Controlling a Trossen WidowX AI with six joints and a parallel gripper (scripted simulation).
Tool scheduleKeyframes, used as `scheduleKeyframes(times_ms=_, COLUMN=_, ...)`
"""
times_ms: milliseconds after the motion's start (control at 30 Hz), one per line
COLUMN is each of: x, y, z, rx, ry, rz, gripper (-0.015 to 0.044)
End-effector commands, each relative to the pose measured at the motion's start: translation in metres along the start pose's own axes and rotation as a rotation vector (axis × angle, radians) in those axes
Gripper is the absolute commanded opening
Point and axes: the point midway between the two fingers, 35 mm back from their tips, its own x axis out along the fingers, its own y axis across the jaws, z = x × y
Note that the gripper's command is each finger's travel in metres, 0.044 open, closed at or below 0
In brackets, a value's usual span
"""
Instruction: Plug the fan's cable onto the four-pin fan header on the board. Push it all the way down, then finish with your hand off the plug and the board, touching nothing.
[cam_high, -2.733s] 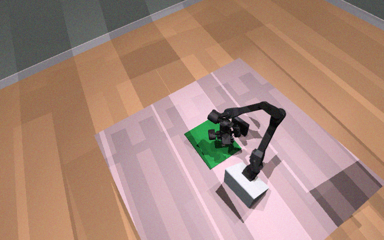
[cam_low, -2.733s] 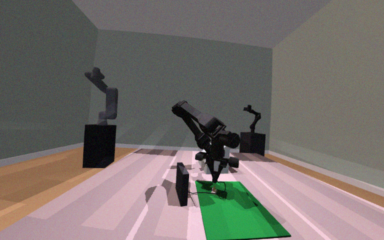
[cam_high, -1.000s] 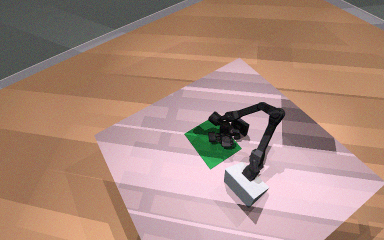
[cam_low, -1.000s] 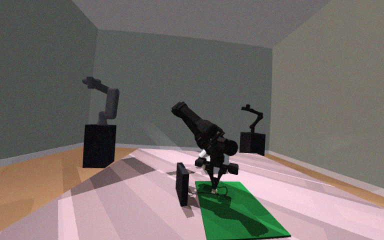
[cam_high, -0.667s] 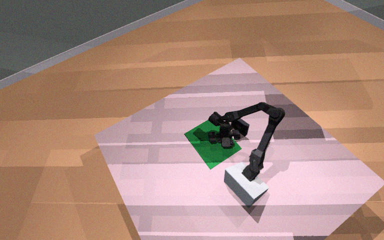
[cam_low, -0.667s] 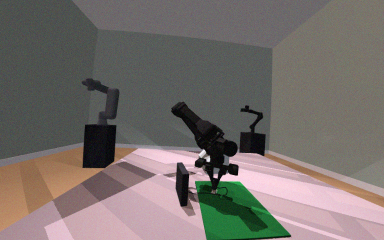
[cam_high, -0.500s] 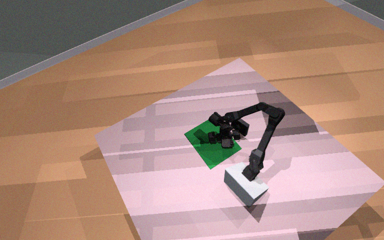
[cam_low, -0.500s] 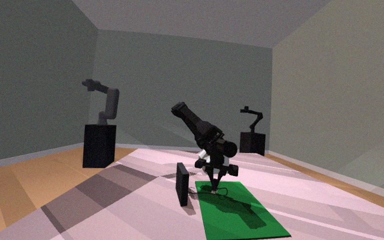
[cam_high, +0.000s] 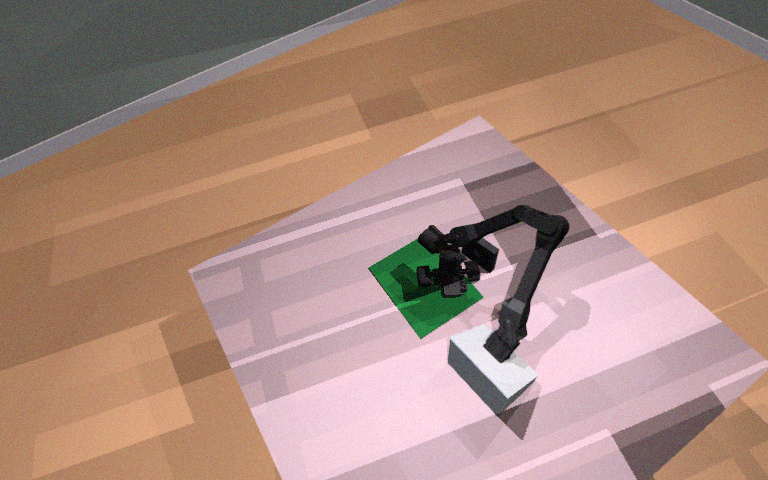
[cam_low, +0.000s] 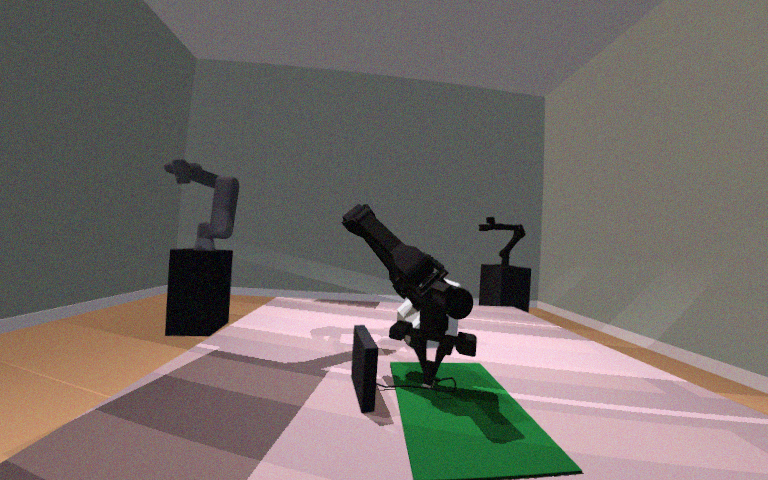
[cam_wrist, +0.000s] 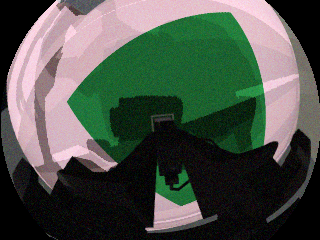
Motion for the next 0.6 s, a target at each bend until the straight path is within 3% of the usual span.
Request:
scheduleKeyframes(times_ms=0, x=0.004, y=0.001, z=0.0, rx=-0.002, ry=-0.002, rz=0.007, gripper=0.0)
scheduleKeyframes(times_ms=333, x=0.001, y=0.0, z=0.0, rx=0.0, ry=0.0, rz=0.0, gripper=0.026)
scheduleKeyframes(times_ms=467, x=-0.008, y=-0.001, z=0.0, rx=0.0, ry=-0.001, rz=0.0, gripper=0.026)
scheduleKeyframes(times_ms=567, x=-0.045, y=-0.002, z=0.0, rx=-0.002, ry=-0.004, rz=0.002, gripper=0.026)
